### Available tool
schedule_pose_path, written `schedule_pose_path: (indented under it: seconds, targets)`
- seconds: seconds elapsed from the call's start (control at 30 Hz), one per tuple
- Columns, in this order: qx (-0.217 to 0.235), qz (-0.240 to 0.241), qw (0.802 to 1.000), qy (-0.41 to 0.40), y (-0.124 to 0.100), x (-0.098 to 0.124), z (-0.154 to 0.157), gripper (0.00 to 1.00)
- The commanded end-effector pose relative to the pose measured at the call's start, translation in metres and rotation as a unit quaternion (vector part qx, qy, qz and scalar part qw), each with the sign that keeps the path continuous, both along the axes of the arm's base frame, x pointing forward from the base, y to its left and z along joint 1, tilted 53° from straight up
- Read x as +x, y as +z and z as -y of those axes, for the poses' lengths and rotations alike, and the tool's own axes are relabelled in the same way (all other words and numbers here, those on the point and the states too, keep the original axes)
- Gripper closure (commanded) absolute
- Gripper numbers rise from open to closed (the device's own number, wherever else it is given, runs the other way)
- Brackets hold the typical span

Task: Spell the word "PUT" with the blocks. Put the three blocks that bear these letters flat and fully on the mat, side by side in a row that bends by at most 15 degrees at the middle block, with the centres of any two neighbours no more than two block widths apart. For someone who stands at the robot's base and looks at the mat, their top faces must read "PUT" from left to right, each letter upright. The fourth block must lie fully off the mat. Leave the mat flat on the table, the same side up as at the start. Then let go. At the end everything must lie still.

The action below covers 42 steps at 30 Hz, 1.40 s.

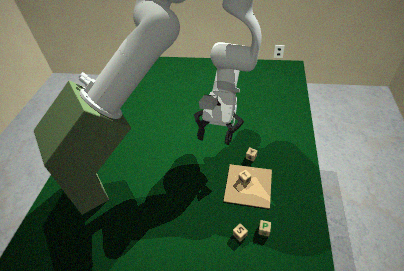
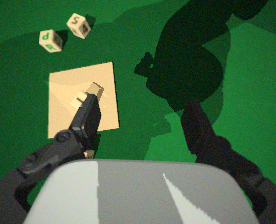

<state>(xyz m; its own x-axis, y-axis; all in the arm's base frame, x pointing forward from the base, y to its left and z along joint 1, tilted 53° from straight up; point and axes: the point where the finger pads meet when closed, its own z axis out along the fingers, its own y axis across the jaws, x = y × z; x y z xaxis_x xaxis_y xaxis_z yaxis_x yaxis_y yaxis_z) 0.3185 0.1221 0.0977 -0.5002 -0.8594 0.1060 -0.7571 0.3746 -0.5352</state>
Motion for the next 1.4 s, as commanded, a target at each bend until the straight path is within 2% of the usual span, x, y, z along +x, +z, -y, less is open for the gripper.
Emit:
schedule_pose_path:
  seconds: [0.0, 0.07, 0.1, 0.23, 0.3, 0.37, 0.5, 0.6, 1.37]
  targets:
    - [0.012, 0.004, 0.998, 0.054, 0.031, 0.027, -0.003, 0.00]
    - [0.012, 0.004, 0.998, 0.054, 0.031, 0.027, -0.003, 0.00]
    - [0.012, 0.011, 0.997, 0.075, 0.045, 0.037, -0.003, 0.00]
    - [0.012, 0.011, 0.997, 0.075, 0.045, 0.037, -0.003, 0.00]
    - [0.009, 0.026, 0.994, 0.109, 0.069, 0.053, -0.001, 0.00]
    - [0.009, 0.026, 0.994, 0.109, 0.069, 0.053, -0.001, 0.00]
    - [0.001, 0.042, 0.989, 0.142, 0.094, 0.068, 0.003, 0.00]
    - [-0.002, 0.048, 0.987, 0.152, 0.102, 0.072, 0.004, 0.00]
    - [-0.003, 0.050, 0.987, 0.155, 0.105, 0.073, 0.005, 0.00]
